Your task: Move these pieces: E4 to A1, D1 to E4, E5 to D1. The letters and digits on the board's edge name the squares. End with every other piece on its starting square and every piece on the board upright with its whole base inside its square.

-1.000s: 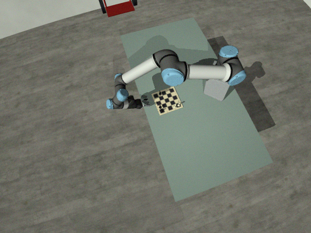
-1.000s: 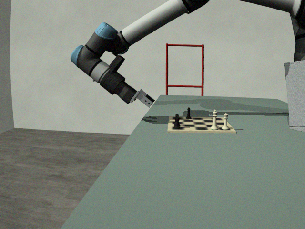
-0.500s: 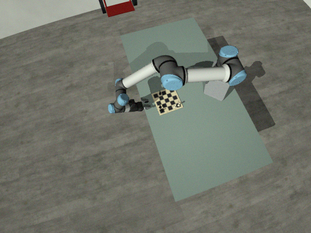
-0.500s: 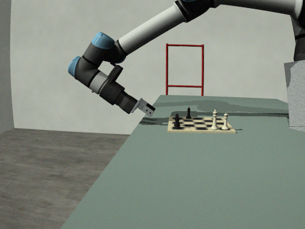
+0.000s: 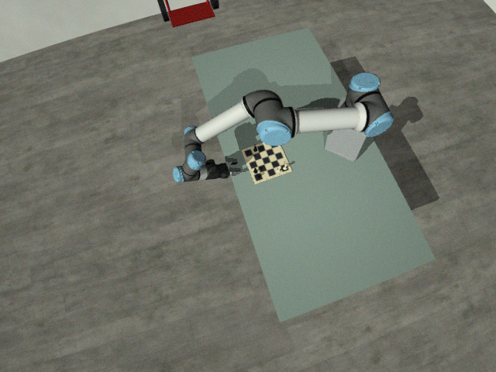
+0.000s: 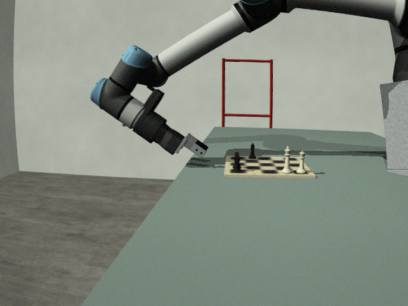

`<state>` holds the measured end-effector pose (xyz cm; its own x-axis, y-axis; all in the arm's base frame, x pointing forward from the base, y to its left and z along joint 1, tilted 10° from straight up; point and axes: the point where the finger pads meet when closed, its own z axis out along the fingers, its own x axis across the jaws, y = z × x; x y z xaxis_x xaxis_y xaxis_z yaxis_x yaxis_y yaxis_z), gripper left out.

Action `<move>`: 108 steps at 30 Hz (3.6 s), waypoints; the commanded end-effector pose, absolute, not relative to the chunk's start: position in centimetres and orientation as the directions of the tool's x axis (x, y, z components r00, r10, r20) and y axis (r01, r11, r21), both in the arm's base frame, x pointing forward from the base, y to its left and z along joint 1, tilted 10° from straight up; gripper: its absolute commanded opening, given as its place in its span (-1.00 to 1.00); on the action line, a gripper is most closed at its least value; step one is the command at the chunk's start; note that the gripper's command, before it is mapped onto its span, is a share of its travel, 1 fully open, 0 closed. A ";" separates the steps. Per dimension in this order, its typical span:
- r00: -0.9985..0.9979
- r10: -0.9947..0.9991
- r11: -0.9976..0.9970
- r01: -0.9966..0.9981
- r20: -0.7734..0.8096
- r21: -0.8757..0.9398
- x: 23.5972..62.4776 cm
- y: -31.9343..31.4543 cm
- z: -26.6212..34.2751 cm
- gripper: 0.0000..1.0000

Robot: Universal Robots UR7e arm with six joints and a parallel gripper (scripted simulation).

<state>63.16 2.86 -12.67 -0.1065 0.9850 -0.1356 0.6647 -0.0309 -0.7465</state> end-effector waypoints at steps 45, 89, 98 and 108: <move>-0.106 0.985 -0.031 0.666 -0.136 -0.745 63.2 2.9 -12.4 1.00; -0.113 0.986 -0.009 0.703 -0.125 -0.711 62.4 4.1 -4.2 1.00; -0.130 0.986 0.034 0.766 -0.104 -0.642 62.4 4.4 -4.7 1.00; -0.161 0.983 0.091 0.837 -0.084 -0.539 61.9 4.9 -5.1 1.00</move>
